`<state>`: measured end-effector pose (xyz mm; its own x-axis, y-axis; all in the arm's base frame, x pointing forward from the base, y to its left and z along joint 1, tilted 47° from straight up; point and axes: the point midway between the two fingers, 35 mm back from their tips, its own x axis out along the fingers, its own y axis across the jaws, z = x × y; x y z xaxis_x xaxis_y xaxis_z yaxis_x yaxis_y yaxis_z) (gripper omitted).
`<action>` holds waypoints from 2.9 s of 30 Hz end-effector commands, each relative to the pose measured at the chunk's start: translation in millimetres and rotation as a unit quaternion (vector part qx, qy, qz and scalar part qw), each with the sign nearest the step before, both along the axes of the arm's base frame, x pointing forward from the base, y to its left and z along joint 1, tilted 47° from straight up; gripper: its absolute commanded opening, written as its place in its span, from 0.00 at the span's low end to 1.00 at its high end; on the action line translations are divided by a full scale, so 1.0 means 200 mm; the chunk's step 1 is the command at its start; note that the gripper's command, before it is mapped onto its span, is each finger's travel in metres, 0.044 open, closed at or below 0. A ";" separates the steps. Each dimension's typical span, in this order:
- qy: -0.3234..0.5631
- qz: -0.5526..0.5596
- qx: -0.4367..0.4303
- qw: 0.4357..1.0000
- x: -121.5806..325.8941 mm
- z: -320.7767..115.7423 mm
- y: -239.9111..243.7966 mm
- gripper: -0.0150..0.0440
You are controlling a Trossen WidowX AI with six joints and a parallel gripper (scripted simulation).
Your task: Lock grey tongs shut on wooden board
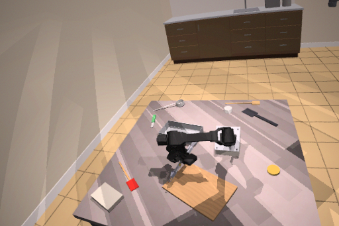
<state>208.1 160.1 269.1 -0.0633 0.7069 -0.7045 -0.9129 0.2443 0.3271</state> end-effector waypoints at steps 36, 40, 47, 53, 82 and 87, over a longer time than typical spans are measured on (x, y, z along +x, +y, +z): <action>-0.509 0.492 0.053 0.705 -0.35 0.16 0.06 0.00; -0.548 0.528 0.058 0.646 -0.38 0.17 0.06 0.00; -0.588 0.565 0.062 0.576 -0.42 0.18 0.06 0.00; -0.588 0.565 0.062 0.576 -0.42 0.18 0.06 0.00; -0.510 0.621 -0.120 0.583 -0.51 -0.03 0.04 0.00; -0.510 0.616 -0.159 0.579 -0.51 -0.05 0.04 0.00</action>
